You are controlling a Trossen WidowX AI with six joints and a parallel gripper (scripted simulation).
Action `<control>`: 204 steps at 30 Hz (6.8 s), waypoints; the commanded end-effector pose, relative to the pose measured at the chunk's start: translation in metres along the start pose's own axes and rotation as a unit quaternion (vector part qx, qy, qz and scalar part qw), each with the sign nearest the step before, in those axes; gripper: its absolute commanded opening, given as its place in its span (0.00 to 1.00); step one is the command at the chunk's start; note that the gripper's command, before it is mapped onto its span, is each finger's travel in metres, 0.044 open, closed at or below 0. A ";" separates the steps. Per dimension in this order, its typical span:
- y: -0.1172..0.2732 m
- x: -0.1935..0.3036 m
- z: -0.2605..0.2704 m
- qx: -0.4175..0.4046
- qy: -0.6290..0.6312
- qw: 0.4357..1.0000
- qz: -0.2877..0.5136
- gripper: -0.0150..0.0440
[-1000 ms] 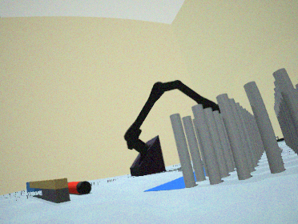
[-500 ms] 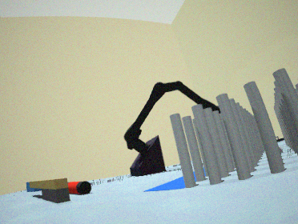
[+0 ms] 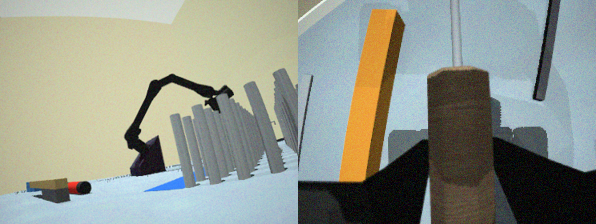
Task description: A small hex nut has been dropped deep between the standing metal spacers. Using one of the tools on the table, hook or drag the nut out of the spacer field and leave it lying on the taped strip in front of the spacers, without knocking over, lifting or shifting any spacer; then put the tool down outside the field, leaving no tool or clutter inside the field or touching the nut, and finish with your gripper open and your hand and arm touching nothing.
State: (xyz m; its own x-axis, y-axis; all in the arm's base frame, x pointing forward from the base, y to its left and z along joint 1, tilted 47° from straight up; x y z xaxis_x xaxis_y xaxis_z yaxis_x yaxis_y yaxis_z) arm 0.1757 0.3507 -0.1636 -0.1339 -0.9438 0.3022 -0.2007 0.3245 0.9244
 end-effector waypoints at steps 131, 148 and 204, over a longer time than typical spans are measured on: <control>0.144 0.437 -0.183 0.107 -0.223 0.969 0.002 0.25; 0.141 0.430 -0.189 0.107 -0.223 0.969 0.002 0.25; 0.130 0.408 -0.213 0.108 -0.226 0.968 0.001 0.25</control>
State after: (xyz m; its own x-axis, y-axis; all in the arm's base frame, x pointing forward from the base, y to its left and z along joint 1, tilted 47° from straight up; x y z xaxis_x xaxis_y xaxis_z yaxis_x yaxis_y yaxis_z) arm 0.2990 -0.0073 0.1287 -0.5324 -0.8361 0.1322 -0.3847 0.3781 0.8420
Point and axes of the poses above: the point midway between the two fingers, 35 mm back from their tips, its own y axis back along the fingers, its own z axis across the jaws, x = y × z, the point moved 10 cm from there along y, back along the fingers, and after that the axes turned 15 degrees about y, right-handed, at the moved point
